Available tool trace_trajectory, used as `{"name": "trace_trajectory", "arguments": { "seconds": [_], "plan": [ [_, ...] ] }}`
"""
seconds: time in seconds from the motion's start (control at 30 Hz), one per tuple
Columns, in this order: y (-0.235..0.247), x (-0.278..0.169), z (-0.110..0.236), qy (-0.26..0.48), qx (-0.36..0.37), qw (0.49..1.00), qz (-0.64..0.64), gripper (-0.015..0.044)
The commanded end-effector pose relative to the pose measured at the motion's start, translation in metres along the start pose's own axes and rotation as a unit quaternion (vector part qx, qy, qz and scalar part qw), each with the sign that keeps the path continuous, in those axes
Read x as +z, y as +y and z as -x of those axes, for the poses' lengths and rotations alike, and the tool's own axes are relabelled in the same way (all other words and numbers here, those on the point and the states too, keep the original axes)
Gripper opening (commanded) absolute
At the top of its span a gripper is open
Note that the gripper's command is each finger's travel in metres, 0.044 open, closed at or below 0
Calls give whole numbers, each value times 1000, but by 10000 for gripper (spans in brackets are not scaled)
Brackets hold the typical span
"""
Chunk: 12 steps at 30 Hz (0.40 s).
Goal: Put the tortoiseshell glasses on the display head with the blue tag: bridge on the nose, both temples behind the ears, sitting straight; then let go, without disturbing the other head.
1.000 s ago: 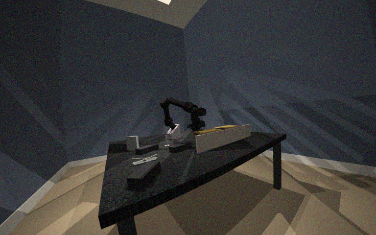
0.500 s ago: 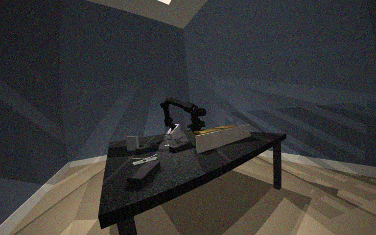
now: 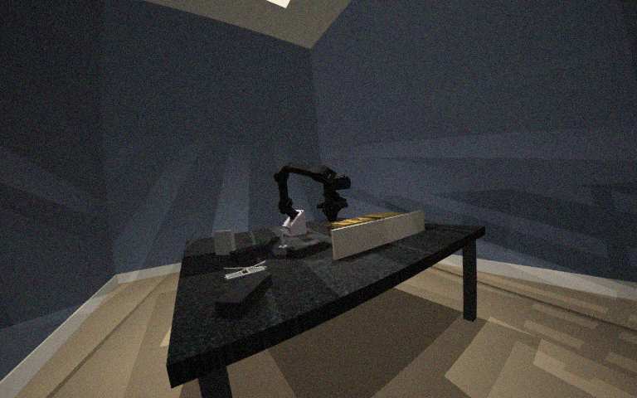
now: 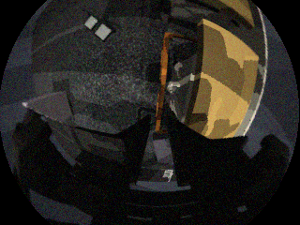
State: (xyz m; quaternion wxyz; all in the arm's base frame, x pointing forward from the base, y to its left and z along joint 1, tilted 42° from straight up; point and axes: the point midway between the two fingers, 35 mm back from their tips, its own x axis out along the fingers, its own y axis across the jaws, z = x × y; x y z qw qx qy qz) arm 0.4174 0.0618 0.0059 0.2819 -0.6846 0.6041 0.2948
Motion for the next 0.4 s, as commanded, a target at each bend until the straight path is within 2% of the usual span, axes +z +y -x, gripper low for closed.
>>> {"name": "trace_trajectory", "arguments": {
  "seconds": [0.0,0.37],
  "plan": [
    [14,0,3,-1,6,1000,-1,107],
    [53,1,16,-2,7,1000,0,107]
  ]
}}
